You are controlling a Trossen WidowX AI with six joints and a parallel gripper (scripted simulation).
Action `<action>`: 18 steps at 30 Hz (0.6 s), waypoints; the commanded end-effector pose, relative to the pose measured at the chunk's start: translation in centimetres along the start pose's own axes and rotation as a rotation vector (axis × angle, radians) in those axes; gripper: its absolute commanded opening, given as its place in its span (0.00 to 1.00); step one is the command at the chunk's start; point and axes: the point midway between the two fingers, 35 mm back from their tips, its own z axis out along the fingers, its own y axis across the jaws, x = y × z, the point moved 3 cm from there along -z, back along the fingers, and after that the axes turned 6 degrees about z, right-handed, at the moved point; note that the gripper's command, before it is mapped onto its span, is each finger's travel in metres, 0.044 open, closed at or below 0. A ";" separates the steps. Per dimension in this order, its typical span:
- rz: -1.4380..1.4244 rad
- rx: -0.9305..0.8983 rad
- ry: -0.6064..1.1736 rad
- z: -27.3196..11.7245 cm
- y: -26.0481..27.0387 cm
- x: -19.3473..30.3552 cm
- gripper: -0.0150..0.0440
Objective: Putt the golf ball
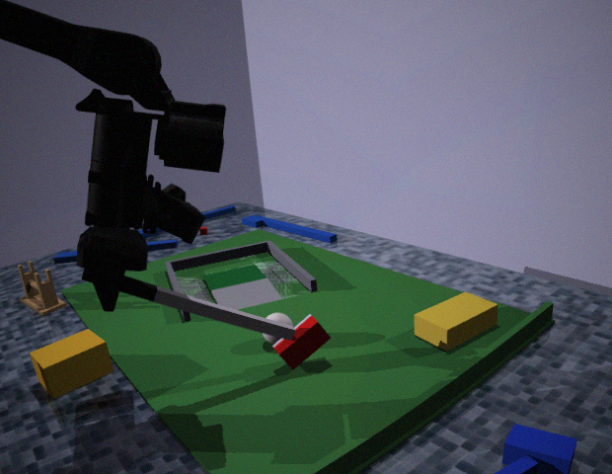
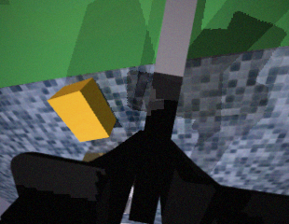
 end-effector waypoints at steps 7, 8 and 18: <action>0.000 0.001 -0.002 0.0 -0.3 0.0 0.25; 0.000 0.001 -0.002 0.0 -0.5 -0.1 0.25; 0.002 0.007 -0.001 0.3 -3.0 -0.4 0.25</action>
